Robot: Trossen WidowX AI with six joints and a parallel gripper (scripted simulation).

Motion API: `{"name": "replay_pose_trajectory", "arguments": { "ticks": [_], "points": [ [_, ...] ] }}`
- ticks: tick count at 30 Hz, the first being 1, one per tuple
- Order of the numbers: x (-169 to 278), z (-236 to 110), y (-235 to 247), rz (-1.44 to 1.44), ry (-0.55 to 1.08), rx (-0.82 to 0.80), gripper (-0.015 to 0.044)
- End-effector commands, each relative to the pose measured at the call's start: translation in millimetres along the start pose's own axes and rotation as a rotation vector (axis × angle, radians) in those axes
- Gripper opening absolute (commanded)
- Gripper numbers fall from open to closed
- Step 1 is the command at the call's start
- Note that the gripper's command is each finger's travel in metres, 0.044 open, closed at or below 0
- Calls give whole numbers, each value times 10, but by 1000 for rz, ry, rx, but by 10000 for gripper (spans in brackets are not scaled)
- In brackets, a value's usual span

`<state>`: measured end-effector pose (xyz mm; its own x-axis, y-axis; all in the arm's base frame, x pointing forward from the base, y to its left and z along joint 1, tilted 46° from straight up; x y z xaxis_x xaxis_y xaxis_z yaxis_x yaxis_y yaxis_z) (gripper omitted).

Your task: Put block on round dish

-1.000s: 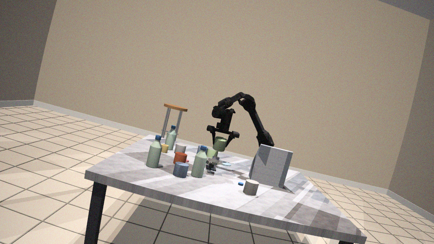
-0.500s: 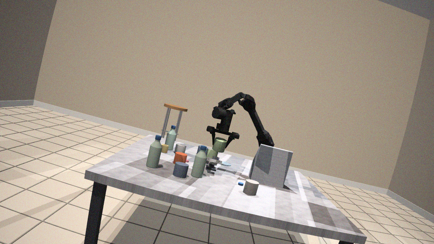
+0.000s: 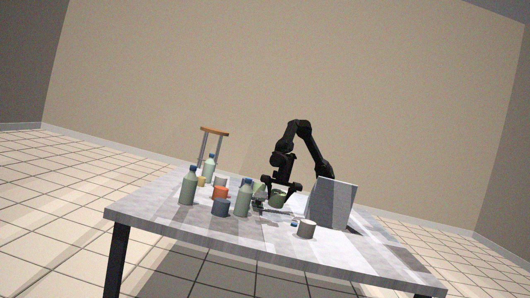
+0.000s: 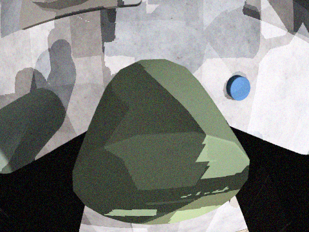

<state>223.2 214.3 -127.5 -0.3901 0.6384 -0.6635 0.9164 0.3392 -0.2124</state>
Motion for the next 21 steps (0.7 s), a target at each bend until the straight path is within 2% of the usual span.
{"name": "replay_pose_trajectory", "arguments": {
  "ticks": [1,6,12,21],
  "points": [
    [158,152,-102,11,0,10,0],
    [167,230,-104,12,0,10,0],
    [162,545,-111,13,-2,11,0],
    [161,611,-111,13,-3,11,0]
  ]
}}
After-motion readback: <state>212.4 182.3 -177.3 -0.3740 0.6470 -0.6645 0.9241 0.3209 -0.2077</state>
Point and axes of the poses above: the point midway between the two fingers, 35 mm back from their tips, its own z axis out along the fingers, its own y axis across the jaws, x = y × z, the point moved 8 cm from there along -z, back along the fingers, and after that the axes turned 15 degrees about -z, right-handed, at the moved point
